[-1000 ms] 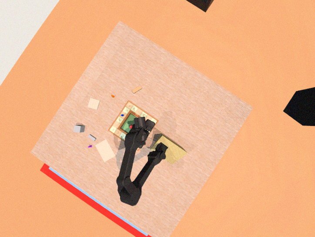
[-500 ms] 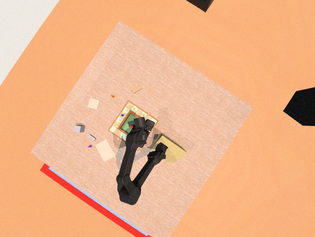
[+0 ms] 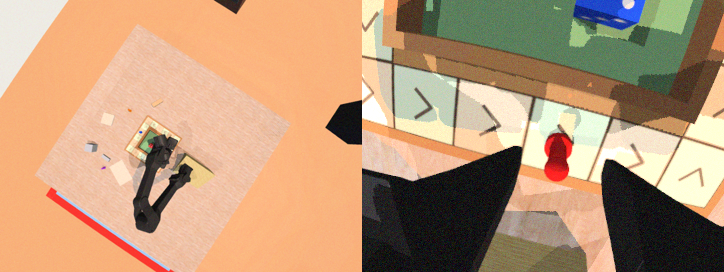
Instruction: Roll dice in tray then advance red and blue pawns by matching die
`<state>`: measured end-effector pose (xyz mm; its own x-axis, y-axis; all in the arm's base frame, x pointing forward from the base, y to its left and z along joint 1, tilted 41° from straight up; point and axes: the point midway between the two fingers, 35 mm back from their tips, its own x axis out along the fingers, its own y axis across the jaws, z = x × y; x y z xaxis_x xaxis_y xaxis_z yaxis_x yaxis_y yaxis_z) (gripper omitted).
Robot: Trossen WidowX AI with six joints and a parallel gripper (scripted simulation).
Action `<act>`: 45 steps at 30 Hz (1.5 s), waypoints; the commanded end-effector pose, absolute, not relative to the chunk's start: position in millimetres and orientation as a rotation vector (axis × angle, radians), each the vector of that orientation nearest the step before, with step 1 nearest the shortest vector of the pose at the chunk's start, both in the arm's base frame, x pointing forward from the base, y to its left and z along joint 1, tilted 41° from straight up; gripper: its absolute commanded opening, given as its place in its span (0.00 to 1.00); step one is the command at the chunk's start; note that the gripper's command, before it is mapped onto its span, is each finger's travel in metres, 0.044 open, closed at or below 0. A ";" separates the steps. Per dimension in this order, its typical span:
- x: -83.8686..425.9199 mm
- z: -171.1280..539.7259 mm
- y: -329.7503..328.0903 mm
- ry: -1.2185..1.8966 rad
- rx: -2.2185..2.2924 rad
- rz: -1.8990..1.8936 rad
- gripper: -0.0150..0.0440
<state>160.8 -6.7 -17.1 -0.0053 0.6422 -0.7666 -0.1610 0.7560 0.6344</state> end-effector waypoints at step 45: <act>164.2 48.1 -65.1 1.452 0.425 0.657 0.25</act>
<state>165.4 -55.7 36.2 -0.0068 0.6453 -0.7639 -0.1470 0.7550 0.6391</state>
